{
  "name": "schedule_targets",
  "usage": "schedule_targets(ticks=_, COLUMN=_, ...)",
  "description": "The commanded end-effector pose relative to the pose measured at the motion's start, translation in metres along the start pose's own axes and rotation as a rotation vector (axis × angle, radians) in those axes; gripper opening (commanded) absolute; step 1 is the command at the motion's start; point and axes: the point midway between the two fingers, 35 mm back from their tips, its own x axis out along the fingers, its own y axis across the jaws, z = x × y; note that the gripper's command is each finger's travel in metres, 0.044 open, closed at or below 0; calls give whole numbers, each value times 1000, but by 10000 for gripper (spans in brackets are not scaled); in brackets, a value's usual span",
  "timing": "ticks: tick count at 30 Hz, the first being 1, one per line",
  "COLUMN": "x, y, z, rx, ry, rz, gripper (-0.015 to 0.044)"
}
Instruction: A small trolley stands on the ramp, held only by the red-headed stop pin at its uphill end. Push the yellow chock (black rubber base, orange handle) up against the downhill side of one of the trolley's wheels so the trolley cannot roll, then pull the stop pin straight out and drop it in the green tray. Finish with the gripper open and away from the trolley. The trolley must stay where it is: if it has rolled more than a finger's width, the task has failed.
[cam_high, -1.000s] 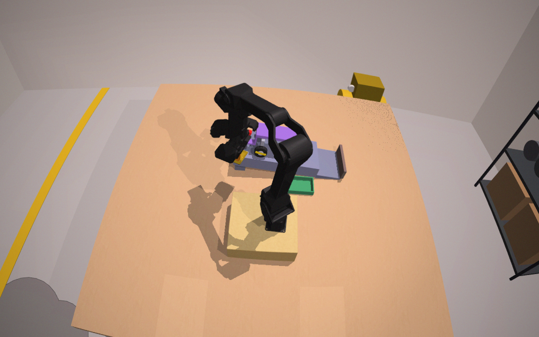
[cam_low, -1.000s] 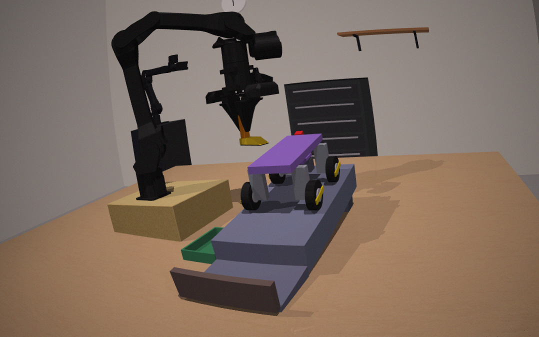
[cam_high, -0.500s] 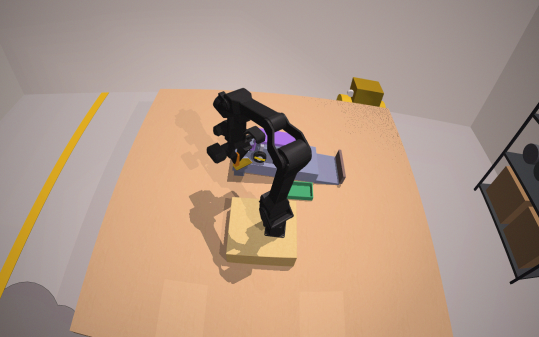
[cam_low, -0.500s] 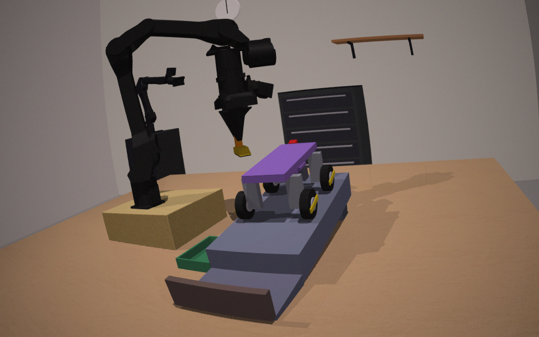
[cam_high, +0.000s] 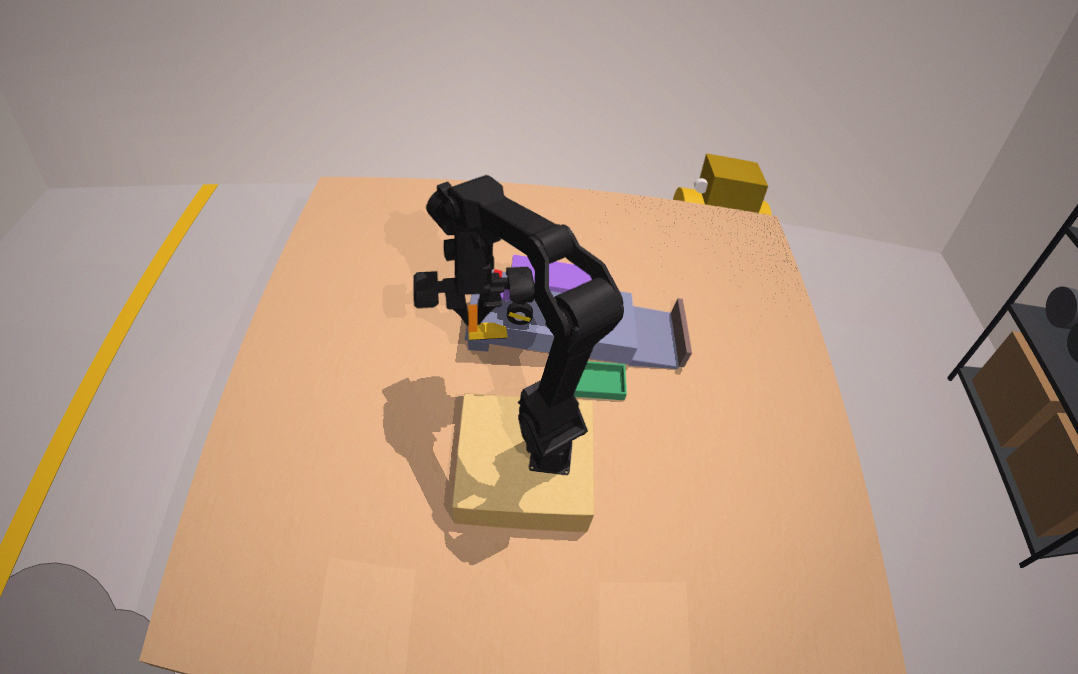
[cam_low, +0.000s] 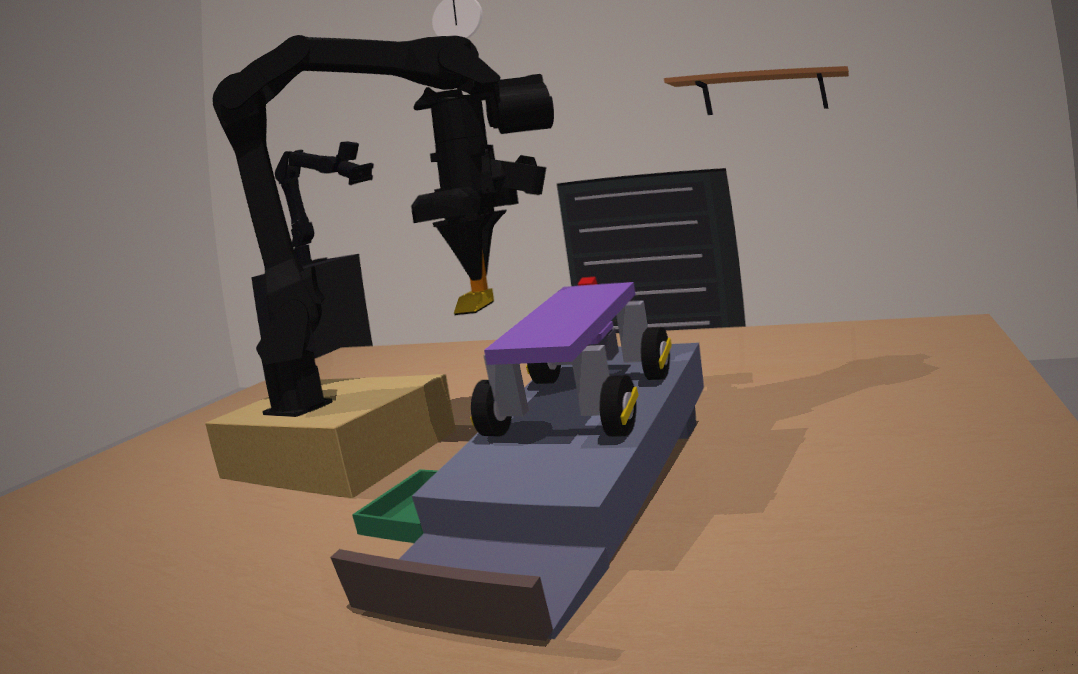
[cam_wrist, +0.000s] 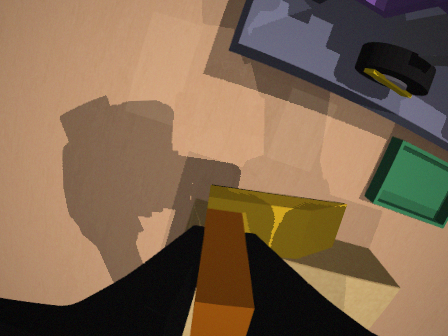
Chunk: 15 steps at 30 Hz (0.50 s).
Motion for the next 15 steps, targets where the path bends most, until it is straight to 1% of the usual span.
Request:
schedule_targets(ticks=1, x=0, y=0, z=0, rx=140, ry=3, rz=2, gripper=0)
schedule_targets(ticks=15, x=0, y=0, z=0, rx=570, ry=3, rz=1, gripper=0)
